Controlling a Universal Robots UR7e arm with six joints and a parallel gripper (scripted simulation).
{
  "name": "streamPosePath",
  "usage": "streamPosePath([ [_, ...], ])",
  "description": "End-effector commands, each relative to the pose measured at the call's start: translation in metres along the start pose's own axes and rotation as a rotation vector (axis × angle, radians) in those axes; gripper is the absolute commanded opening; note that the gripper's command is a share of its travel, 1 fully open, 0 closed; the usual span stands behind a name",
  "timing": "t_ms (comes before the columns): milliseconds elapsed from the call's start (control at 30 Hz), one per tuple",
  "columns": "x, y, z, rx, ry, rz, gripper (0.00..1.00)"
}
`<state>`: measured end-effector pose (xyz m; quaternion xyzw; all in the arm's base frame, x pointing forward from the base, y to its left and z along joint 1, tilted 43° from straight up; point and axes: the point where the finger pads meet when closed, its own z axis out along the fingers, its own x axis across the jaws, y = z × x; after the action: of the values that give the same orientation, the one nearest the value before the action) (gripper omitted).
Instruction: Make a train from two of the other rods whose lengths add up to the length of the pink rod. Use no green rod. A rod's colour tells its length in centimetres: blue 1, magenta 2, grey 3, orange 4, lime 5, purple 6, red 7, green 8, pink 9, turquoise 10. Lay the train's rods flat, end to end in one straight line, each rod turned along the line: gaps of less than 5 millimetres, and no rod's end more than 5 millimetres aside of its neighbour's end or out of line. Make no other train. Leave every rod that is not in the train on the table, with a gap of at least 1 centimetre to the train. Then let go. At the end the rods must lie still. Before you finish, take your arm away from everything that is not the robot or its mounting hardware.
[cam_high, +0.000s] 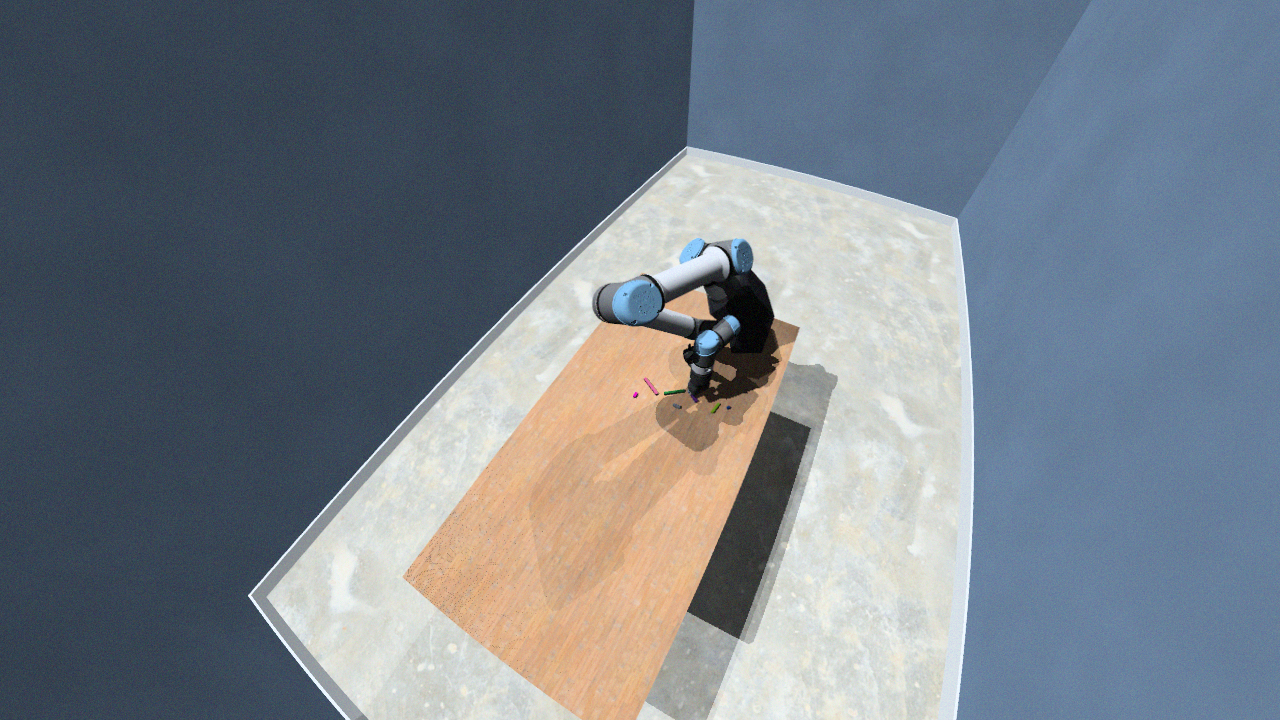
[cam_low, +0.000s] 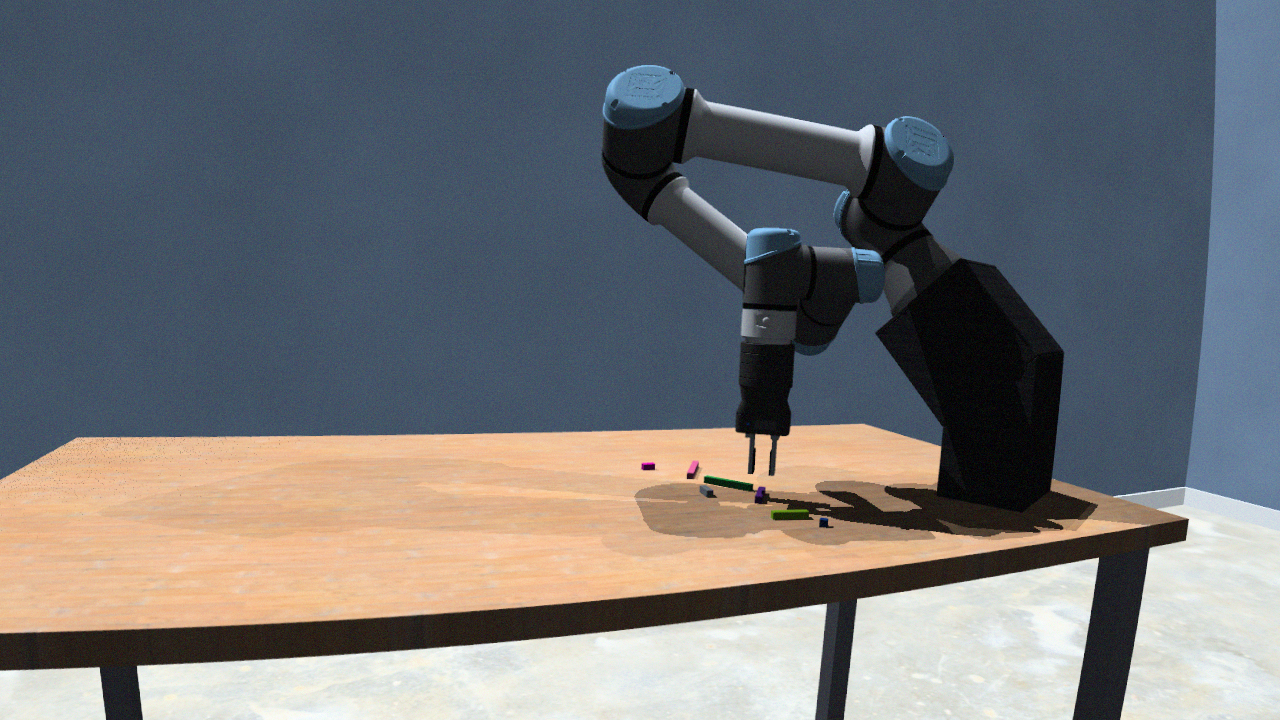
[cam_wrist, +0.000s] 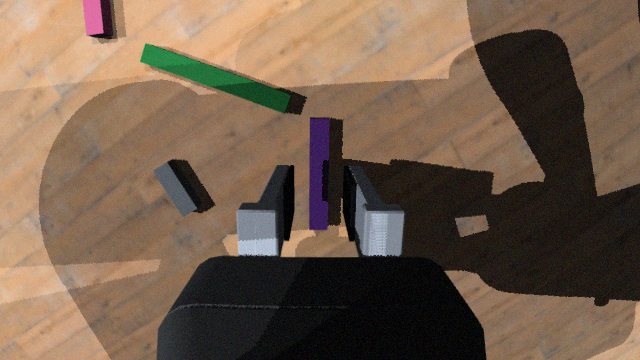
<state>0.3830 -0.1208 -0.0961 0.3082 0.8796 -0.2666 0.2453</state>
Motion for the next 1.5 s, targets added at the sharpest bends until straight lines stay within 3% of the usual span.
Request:
streamPosePath([
  [0, 0.000, 0.000, 0.007, -0.001, -0.001, 0.000, 0.54],
  [400, 0.000, 0.000, 0.018, -0.001, -0.001, 0.000, 0.54],
  [1467, 0.000, 0.000, 0.019, -0.001, -0.001, 0.000, 0.54],
])
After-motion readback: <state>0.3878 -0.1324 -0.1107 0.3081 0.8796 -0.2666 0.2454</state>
